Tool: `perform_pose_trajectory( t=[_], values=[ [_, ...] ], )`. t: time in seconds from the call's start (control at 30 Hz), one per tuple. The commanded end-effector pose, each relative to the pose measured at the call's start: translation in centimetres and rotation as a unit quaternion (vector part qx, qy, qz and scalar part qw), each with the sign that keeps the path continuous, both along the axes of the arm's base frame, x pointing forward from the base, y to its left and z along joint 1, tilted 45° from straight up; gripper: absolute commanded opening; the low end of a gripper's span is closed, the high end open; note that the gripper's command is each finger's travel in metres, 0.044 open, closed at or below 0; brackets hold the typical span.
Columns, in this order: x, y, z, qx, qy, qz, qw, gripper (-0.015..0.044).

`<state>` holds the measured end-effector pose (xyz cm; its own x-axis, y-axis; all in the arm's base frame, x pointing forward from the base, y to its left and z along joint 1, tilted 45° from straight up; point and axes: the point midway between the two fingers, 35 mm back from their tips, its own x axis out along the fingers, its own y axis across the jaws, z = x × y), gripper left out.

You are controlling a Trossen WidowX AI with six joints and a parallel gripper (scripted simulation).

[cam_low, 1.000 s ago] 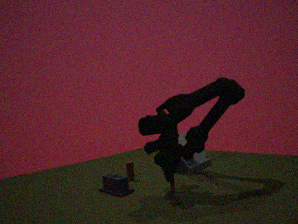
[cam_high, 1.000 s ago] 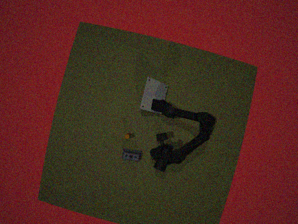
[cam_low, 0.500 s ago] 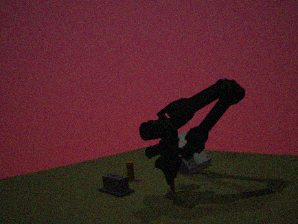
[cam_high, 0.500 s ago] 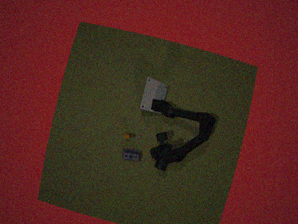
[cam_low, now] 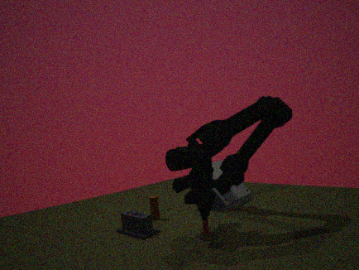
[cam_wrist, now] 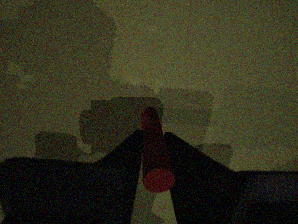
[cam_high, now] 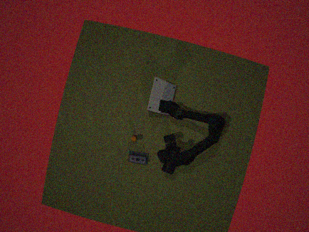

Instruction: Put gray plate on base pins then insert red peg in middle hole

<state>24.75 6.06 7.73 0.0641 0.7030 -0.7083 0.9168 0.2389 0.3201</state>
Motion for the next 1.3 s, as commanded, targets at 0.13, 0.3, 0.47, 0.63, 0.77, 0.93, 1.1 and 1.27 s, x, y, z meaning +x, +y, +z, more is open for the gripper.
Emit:
perform_pose_trajectory(
  t=[0.13,0.3,0.47,0.63,0.77,0.93,1.1,1.27],
  values=[
    [0.1,-0.2,0.2,0.001,0.001,-0.003,1.0,0.0],
    [0.2,-1.2,1.1,-0.001,0.001,-0.003,1.0,0.0],
    [0.3,-2.4,2.1,-0.003,0.001,-0.004,1.0,0.0],
    [0.3,-3.5,3.1,-0.004,0.002,-0.004,1.0,0.0],
    [0.3,-4.4,3.9,-0.004,0.002,-0.004,1.0,0.0],
    [0.2,-5.6,5.0,-0.004,0.002,-0.003,1.0,0.0],
    [0.5,-5.6,4.7,-0.001,0.005,-0.006,1.0,0.0],
    [1.4,-6.5,4.2,-0.002,0.004,-0.006,1.0,0.0]
  ],
)
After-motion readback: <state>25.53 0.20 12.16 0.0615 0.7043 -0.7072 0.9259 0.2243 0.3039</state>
